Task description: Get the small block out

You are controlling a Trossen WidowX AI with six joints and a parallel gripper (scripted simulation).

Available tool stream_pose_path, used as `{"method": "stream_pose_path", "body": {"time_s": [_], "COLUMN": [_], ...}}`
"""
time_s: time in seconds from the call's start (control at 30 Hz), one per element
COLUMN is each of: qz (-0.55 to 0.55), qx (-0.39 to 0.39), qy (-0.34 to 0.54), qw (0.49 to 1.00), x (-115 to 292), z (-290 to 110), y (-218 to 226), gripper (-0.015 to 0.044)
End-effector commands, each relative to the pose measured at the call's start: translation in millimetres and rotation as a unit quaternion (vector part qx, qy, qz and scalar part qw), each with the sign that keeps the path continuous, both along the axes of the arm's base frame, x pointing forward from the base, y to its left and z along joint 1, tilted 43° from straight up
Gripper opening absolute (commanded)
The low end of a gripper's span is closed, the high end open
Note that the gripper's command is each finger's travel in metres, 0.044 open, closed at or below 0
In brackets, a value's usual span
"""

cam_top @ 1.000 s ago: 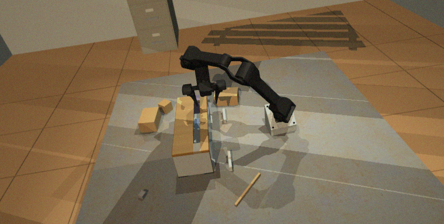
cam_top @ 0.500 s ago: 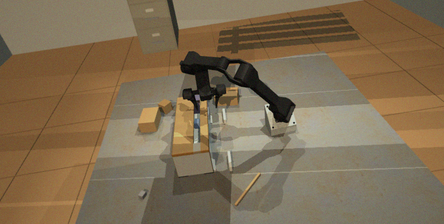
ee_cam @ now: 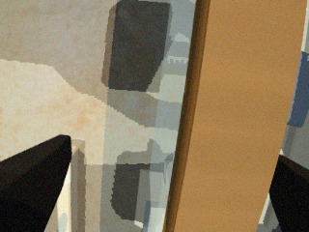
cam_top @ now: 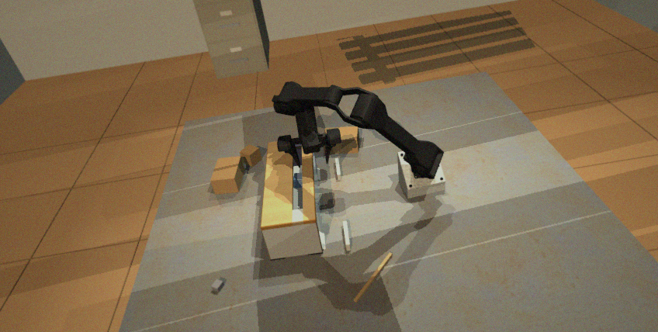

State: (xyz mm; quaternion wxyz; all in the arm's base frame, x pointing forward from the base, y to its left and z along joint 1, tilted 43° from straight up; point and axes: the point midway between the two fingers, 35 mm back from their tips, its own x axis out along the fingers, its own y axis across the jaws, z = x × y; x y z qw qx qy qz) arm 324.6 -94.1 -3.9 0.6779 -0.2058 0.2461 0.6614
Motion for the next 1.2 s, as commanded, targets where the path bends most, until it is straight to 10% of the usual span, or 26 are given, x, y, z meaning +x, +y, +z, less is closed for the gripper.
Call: {"method": "stream_pose_path", "body": {"time_s": [0.0,1.17], "qz": [-0.001,0.001], "qx": [0.004,0.005], "qy": [0.005,0.005], "qw": [1.0,1.0], "x": [-1.6,1.0], "z": [-5.6,8.2], "y": [6.2,44.1], "gripper": [0.04,0.04]}}
